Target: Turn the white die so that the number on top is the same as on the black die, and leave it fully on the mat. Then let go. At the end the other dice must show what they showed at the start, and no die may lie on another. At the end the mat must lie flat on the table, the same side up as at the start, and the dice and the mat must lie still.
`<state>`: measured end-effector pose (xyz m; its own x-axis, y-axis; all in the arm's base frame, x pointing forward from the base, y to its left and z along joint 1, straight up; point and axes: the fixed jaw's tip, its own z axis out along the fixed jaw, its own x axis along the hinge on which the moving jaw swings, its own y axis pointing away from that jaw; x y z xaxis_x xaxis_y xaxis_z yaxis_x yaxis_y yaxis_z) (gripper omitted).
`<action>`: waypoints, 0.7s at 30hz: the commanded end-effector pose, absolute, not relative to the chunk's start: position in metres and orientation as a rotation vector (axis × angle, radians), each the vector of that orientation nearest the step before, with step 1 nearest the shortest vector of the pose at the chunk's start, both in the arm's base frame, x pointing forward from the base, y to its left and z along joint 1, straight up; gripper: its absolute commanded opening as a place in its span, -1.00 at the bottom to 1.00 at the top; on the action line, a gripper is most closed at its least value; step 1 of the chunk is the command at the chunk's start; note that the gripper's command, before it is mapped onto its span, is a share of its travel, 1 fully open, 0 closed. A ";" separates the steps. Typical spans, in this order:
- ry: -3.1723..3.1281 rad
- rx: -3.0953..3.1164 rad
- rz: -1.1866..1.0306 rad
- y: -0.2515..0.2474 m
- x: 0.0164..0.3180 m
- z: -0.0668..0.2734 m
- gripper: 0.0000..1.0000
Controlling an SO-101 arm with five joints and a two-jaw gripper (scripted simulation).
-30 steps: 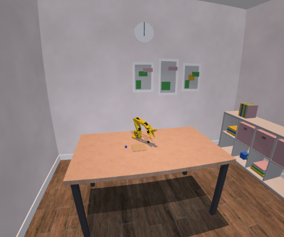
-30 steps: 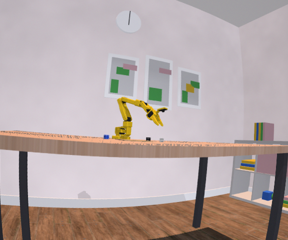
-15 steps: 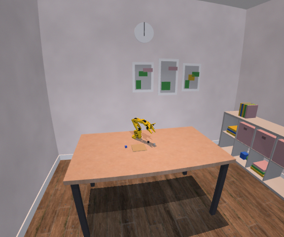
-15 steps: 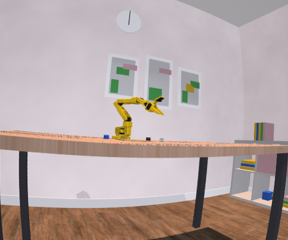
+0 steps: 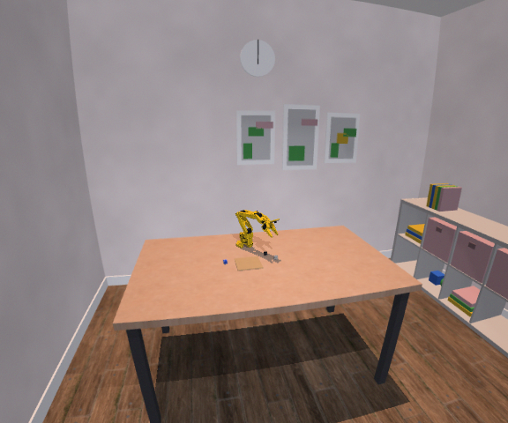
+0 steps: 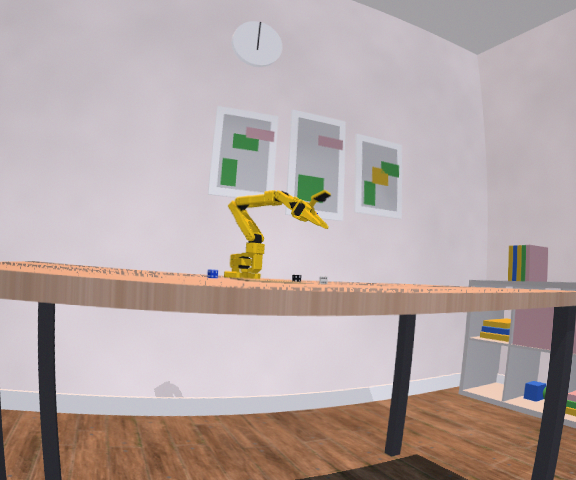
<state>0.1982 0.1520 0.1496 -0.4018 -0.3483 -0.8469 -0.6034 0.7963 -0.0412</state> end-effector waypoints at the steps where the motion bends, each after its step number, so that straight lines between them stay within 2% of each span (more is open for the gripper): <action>1: 2.003 -0.765 0.315 0.157 0.202 0.170 -0.44; 21: 2.146 -1.243 0.119 0.163 0.197 0.178 -0.44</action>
<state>0.1986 0.1624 0.1640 -0.3863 -0.7309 -0.5627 -0.7909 0.5764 -0.2058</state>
